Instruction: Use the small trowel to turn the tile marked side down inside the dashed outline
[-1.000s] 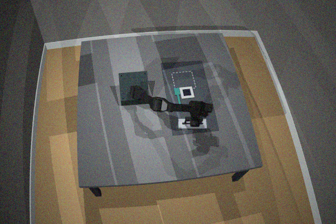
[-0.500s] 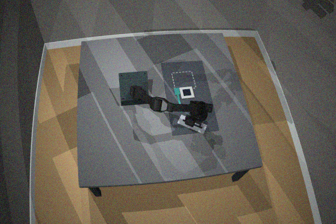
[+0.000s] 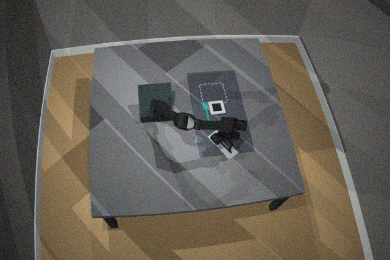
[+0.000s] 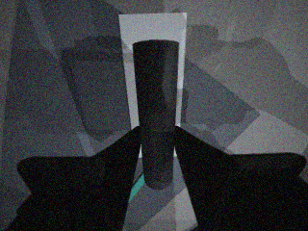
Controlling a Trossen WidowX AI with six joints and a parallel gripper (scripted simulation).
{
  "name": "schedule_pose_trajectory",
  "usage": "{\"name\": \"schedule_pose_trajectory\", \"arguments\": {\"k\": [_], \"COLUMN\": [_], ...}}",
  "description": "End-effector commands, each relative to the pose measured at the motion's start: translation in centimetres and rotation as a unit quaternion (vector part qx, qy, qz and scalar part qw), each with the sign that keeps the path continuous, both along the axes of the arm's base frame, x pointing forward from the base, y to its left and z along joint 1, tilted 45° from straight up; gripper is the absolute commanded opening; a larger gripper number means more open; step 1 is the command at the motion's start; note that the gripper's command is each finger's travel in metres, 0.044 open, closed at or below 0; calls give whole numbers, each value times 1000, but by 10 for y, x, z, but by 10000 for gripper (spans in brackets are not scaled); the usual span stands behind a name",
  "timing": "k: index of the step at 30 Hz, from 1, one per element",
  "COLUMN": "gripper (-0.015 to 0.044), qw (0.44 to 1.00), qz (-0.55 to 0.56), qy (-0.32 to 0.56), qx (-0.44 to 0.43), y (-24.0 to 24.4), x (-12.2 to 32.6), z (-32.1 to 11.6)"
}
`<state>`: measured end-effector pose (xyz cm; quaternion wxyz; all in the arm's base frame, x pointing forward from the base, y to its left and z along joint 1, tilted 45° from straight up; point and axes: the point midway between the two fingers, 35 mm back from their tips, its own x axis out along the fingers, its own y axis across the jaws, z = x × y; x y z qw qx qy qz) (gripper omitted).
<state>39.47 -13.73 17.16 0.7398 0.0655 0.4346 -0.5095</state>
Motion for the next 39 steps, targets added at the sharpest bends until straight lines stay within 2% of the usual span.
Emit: {"name": "schedule_pose_trajectory", "arguments": {"k": [1,7,12,13,31,36,39], "gripper": [130,130,261,270,270,270,270], "qw": [998,998,998,998,998,997,997], "qz": [-42,-49,-49,-49,-49,-56,-57], "qy": [-42,-49,-49,-49,-49,-56,-56], "qx": [5,6,6,6,6,7,7], "y": [-1,-1,-1,-1,-1,28,30], "x": [0,0,0,0,0,-7,-8], "z": [0,0,0,0,0,30,32]}}
